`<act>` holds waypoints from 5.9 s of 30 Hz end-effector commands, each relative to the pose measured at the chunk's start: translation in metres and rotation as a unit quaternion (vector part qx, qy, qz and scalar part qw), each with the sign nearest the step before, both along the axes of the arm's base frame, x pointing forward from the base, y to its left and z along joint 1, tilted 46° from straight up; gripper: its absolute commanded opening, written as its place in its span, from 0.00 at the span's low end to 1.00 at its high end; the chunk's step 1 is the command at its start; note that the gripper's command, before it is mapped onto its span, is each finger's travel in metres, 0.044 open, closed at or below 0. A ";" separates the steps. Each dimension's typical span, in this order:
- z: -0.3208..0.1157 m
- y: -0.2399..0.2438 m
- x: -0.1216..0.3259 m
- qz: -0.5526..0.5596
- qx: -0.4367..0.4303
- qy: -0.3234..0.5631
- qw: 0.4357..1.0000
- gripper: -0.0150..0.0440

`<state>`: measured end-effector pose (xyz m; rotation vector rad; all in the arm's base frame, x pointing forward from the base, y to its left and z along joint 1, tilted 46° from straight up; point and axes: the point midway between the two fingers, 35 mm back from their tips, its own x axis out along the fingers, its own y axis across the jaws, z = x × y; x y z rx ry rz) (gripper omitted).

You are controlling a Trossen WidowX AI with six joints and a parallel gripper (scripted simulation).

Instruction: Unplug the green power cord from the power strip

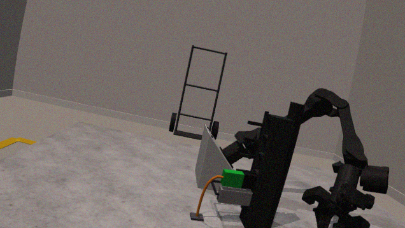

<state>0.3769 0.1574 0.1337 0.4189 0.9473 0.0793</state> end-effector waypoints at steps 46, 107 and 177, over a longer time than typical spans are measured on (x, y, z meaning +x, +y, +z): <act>-0.120 -0.264 -0.108 -0.394 0.373 0.505 0.671 0.53; -0.125 -0.257 -0.105 -0.394 0.372 0.503 0.673 0.25; -0.122 -0.265 -0.109 -0.394 0.373 0.505 0.671 0.53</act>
